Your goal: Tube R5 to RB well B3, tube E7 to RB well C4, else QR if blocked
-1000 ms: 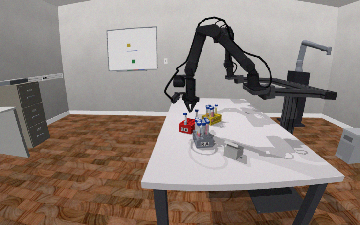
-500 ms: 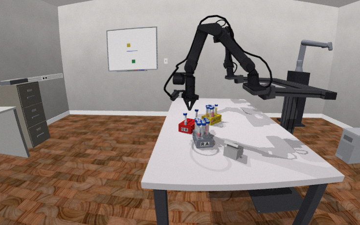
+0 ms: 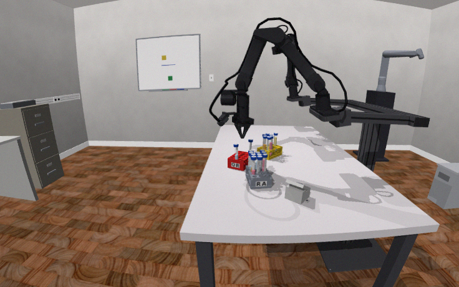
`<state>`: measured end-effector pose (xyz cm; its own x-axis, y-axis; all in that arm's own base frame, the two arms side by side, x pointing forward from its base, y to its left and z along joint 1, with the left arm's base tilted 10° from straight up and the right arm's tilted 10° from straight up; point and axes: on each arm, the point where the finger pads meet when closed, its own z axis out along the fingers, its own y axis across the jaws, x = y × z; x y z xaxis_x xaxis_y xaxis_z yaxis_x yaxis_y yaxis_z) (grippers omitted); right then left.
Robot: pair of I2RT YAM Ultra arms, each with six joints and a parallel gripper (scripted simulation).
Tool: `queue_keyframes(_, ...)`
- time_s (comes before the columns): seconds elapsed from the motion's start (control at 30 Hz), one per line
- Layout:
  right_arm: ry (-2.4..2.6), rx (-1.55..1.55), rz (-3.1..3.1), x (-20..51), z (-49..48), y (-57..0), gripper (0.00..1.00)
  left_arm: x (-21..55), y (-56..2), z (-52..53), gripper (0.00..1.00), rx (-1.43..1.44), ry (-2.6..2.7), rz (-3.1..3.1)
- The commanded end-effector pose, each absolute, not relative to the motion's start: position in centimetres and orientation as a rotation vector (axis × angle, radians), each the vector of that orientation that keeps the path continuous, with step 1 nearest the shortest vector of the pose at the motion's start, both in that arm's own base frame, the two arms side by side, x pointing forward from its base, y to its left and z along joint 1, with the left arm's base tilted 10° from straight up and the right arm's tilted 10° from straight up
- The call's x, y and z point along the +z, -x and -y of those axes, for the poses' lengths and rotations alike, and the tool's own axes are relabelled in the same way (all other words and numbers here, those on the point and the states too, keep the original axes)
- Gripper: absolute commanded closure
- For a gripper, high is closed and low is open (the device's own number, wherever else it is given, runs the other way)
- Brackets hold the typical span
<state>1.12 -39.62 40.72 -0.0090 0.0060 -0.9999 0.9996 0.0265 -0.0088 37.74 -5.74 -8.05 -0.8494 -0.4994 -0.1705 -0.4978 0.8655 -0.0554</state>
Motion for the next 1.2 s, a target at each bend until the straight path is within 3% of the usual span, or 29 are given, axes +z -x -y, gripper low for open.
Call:
queue_keyframes(0.0,-1.174,-1.226,-1.179,43.2,38.5,-0.3,1.0,-6.4,-39.0,6.0,1.0,-0.021,0.764,-2.823)
queue_keyframes(1.17,-1.174,-1.226,-1.179,43.2,38.5,-0.3,1.0,-4.5,-36.4,6.0,1.0,0.006,0.766,-2.862)
